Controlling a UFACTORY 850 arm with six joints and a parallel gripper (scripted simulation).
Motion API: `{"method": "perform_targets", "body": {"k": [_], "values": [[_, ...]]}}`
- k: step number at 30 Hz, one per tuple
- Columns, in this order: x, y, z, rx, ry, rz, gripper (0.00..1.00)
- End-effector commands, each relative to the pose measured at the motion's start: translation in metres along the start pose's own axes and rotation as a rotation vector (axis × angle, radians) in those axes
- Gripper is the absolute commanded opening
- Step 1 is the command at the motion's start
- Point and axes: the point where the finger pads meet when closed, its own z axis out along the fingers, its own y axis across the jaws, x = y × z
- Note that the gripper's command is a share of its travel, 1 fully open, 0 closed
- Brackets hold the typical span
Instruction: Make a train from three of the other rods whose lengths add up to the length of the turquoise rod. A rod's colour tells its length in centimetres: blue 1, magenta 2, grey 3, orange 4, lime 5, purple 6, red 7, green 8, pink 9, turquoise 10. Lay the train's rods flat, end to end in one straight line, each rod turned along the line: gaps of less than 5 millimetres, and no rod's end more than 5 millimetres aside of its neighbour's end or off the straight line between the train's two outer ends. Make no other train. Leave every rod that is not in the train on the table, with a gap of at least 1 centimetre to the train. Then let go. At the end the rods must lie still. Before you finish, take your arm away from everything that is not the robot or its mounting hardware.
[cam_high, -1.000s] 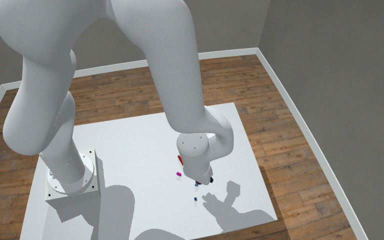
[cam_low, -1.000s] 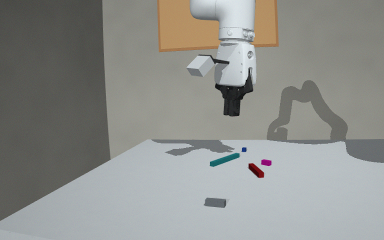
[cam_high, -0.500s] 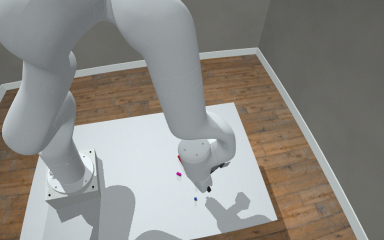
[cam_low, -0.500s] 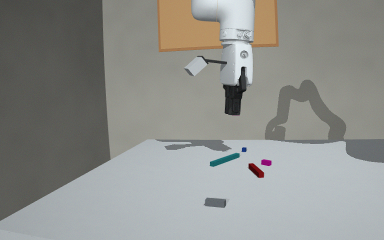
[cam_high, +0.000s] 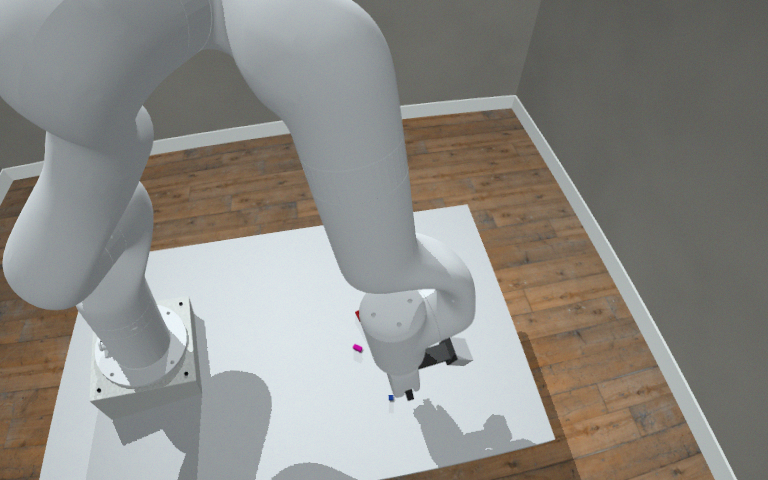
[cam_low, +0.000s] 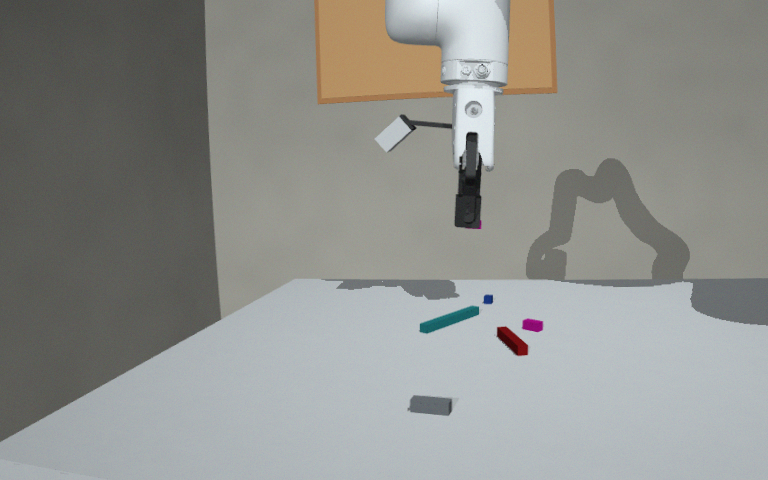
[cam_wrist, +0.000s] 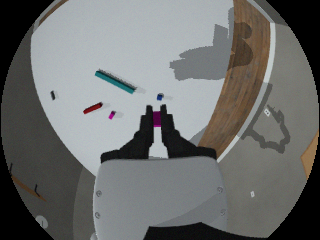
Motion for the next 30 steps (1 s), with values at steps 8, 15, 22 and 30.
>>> {"method": "perform_targets", "body": {"k": [8, 15, 22, 30], "values": [[-0.0010, 0.0125, -0.0013, -0.006, -0.076, 0.262, 0.04], [-0.0011, 0.0128, -0.0013, -0.007, -0.076, 0.267, 0.04], [-0.0011, 0.0128, -0.0013, -0.007, -0.076, 0.267, 0.04], [-0.0013, 0.0128, 0.0012, -0.006, -0.076, 0.267, 0.04]]}}
